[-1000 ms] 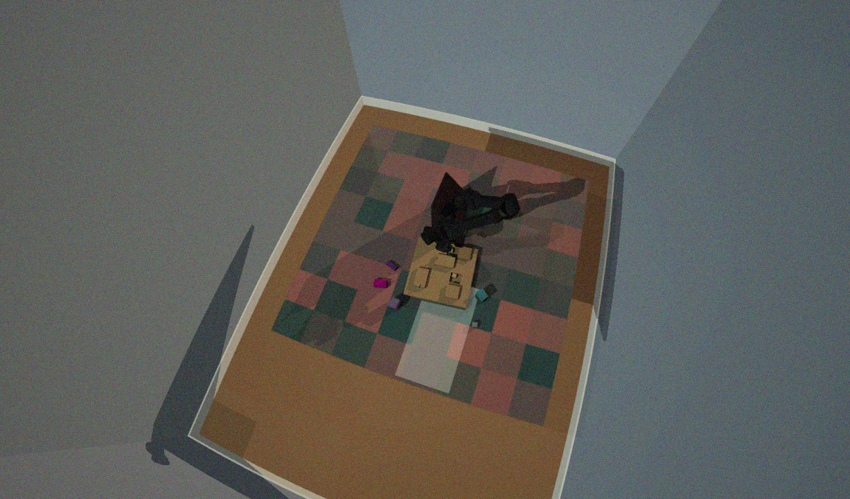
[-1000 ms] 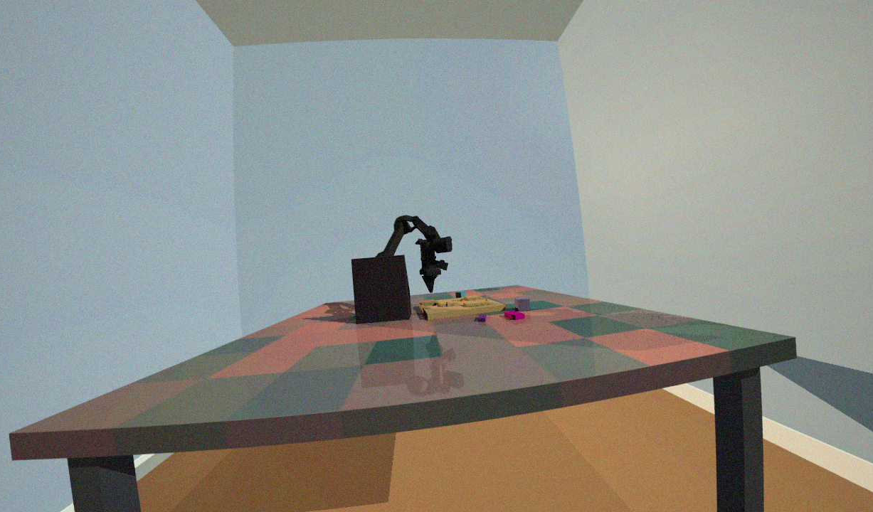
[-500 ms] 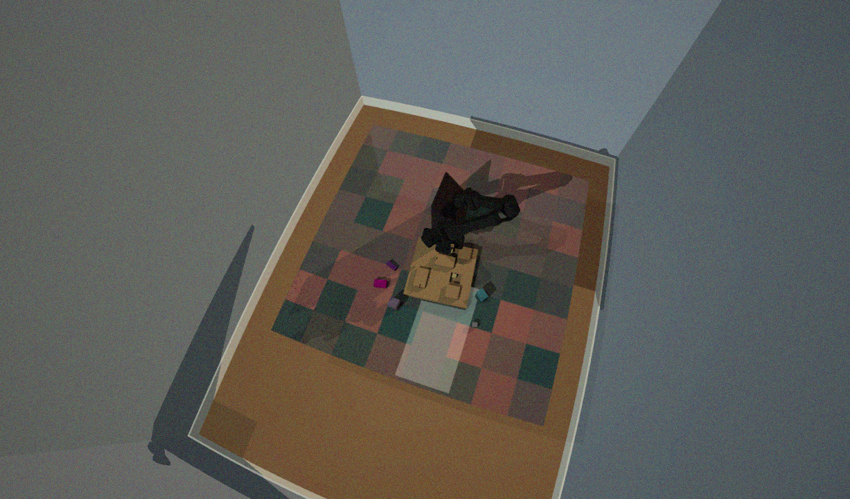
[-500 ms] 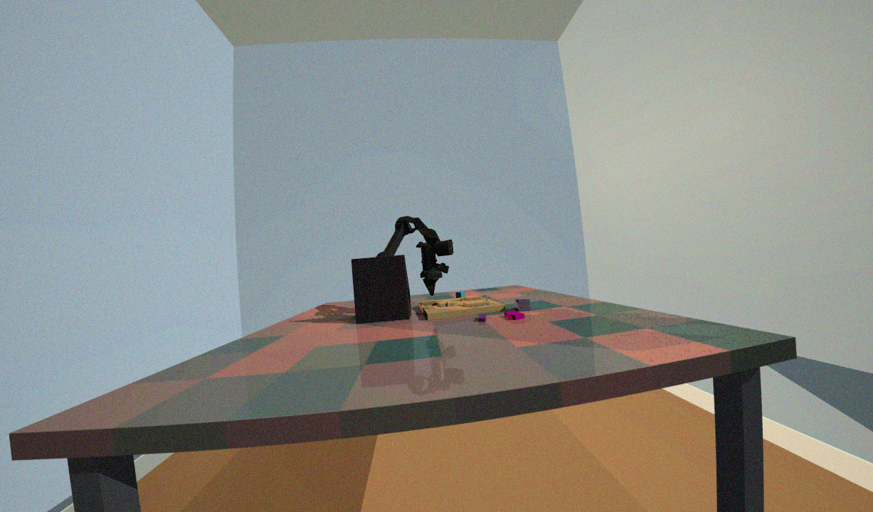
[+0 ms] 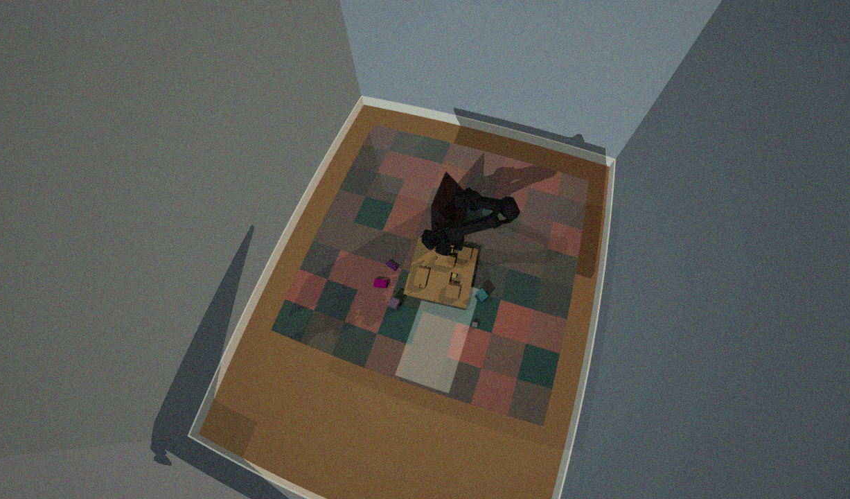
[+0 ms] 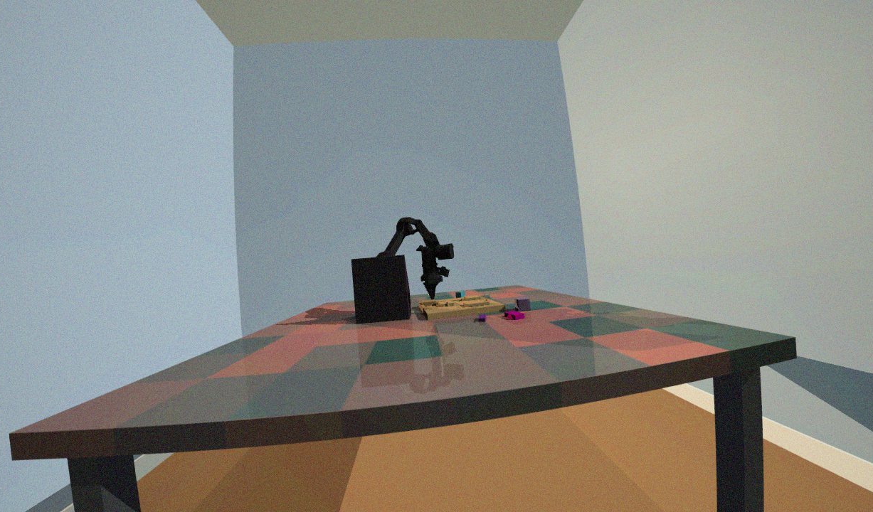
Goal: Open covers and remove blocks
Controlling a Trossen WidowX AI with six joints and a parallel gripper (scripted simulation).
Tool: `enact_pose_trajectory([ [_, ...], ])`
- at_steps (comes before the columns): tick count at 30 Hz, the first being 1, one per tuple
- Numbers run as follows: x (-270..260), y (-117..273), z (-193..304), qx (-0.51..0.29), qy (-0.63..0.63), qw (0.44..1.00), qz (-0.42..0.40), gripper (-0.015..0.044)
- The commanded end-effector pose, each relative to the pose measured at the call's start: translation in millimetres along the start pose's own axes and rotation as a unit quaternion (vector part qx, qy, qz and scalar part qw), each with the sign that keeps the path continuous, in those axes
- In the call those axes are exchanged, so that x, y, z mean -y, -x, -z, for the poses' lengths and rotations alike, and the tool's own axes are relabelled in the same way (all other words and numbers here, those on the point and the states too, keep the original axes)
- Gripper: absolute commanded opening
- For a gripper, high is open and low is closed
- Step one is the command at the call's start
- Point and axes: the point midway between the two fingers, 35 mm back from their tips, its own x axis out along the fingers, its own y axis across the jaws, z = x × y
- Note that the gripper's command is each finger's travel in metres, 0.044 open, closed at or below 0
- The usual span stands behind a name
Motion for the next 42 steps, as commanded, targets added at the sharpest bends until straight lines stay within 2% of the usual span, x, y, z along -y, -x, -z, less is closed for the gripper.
enact_pose_trajectory([
  [1, -0.5, -5.9, 3.1, -0.003, -0.006, 1.0, -0.004, 0.0],
  [25, -2.5, -29.0, 5.1, -0.003, -0.006, 1.0, -0.007, 0.0],
  [42, -15.1, -28.9, 2.4, -0.003, -0.006, 1.0, -0.005, 0.0],
])
